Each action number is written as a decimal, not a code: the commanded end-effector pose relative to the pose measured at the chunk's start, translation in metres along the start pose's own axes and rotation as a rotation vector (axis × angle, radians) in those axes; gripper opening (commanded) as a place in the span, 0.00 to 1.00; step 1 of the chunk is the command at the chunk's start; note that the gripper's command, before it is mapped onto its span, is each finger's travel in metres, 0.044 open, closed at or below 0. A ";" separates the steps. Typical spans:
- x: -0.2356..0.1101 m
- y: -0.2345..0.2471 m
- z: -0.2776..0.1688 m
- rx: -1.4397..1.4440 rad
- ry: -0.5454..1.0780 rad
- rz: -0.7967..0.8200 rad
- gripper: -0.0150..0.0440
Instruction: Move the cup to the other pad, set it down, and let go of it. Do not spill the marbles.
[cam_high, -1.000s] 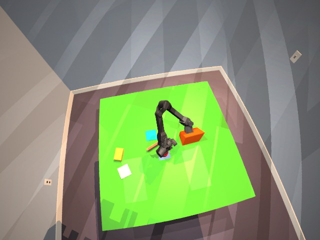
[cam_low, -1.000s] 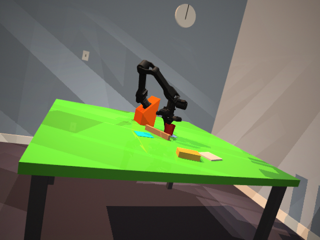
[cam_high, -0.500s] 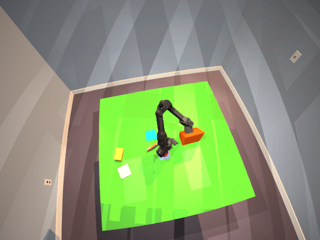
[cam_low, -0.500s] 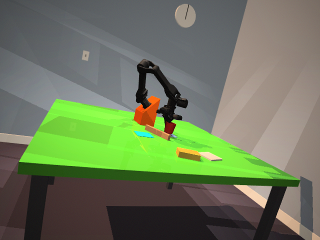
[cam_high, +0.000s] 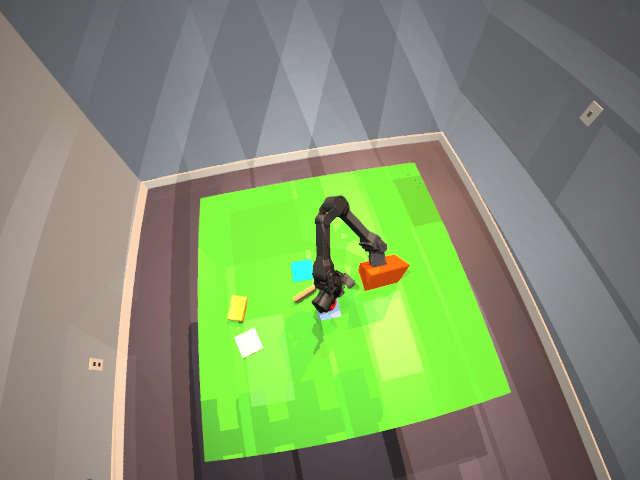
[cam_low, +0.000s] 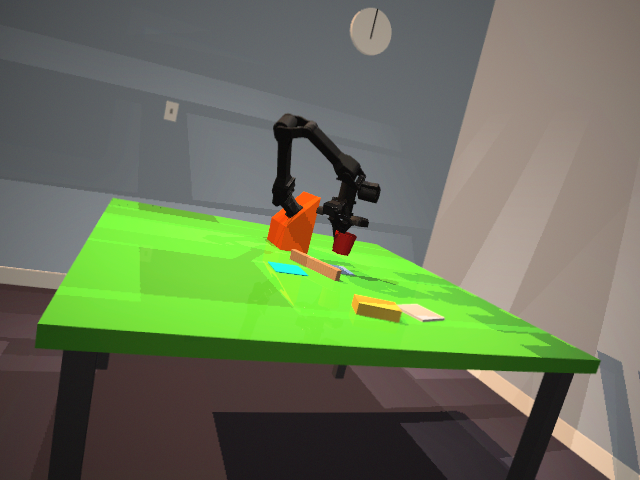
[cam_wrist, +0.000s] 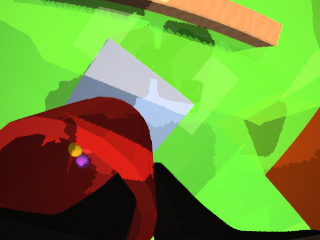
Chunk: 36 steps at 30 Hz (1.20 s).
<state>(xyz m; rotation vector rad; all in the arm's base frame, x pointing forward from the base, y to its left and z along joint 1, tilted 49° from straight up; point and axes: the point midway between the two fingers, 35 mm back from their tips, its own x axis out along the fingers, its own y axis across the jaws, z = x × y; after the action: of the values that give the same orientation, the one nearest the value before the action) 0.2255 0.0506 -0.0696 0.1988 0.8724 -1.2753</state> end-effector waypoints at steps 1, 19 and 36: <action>-0.003 0.000 0.000 0.004 0.003 -0.004 0.25; -0.001 0.000 0.001 0.000 0.000 -0.002 0.25; -0.003 -0.004 0.038 0.003 0.001 -0.004 0.25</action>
<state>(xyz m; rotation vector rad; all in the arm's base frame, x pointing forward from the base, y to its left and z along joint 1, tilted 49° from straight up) 0.2367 0.0355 -0.0467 0.2032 0.8734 -1.2770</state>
